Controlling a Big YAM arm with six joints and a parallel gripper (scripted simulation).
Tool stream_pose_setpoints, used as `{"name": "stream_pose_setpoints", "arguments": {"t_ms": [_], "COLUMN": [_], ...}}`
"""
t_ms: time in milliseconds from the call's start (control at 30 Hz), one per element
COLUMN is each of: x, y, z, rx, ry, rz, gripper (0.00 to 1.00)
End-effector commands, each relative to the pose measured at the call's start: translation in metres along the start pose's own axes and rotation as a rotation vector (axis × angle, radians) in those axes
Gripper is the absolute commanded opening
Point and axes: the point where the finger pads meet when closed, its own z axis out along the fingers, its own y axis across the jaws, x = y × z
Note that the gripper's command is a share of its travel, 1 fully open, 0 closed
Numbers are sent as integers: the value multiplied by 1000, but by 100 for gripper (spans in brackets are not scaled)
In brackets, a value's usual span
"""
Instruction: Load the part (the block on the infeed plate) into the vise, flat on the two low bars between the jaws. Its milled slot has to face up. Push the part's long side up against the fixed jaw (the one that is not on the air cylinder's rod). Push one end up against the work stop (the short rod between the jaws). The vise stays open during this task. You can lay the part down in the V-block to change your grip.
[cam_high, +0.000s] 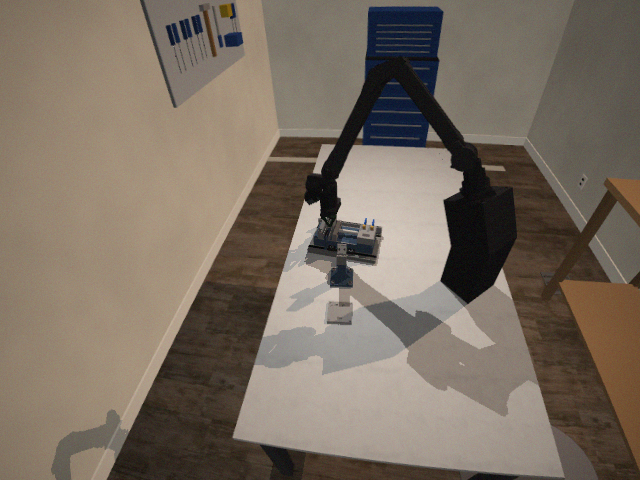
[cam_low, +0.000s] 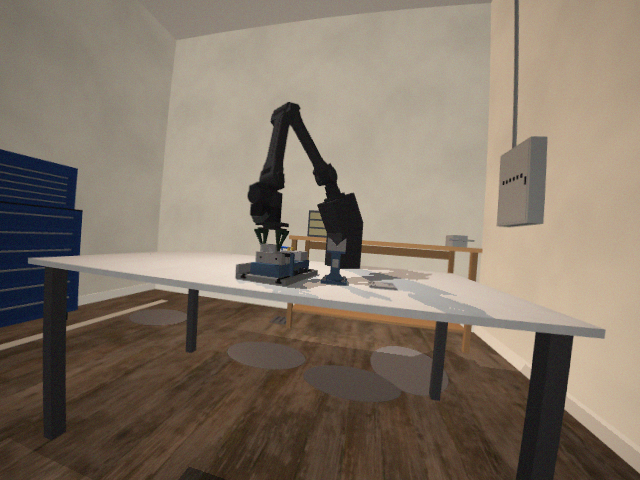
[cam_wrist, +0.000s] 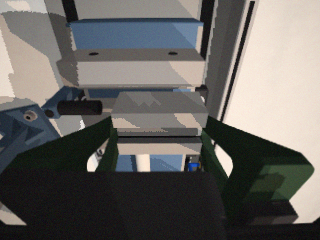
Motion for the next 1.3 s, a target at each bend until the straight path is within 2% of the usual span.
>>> {"name": "stream_pose_setpoints", "arguments": {"t_ms": [0,1267], "x": [-15,-15], "y": [-6,-5], "z": [5,13], "rx": [4,4], "ry": [-28,-30], "rz": [0,0], "gripper": [0,0]}}
